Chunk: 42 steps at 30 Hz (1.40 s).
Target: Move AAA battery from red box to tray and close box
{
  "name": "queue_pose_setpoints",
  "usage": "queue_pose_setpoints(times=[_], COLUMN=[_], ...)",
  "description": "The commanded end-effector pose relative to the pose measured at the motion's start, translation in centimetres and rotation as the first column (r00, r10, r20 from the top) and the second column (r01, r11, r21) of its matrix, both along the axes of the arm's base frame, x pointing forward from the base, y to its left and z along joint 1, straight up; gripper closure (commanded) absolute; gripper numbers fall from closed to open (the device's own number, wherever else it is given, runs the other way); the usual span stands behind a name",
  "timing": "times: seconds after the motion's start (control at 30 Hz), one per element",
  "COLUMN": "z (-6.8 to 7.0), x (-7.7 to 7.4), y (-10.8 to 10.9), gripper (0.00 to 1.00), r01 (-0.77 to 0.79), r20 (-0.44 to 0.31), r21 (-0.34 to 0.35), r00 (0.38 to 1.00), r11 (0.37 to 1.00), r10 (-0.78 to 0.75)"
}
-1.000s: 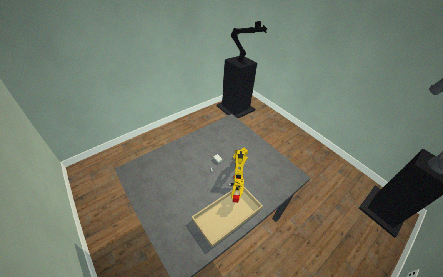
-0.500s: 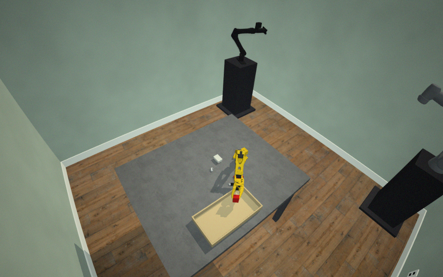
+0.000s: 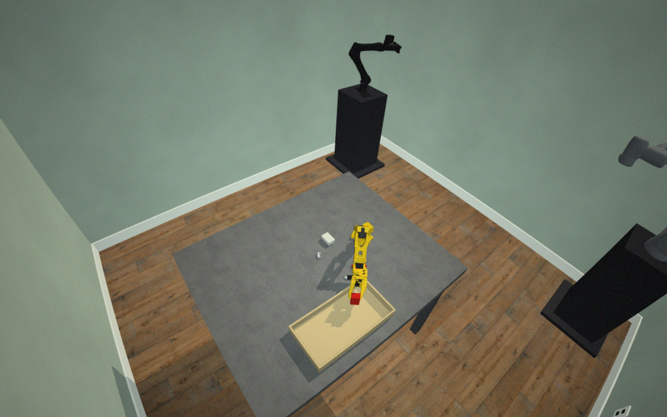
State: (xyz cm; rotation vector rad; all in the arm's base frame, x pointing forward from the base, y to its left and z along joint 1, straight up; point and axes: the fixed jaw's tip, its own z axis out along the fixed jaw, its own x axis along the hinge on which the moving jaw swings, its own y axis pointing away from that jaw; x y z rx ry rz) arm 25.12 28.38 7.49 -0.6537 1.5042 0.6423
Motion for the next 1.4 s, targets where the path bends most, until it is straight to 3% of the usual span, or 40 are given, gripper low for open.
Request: queue_pose_setpoints(times=[0.0,0.53,1.37], z=[1.27,1.97,2.0], x=[0.23,0.22,0.22], y=[-0.08,-0.09,-0.09], gripper=[0.79,0.79,0.79], r01=[0.005,0.003,0.003], r20=[0.042,0.085,0.087], r21=[0.035,0.079,0.081], r00=[0.999,0.996,0.996], r11=[0.999,0.997,0.997], r10=[-0.007,-0.01,-0.01])
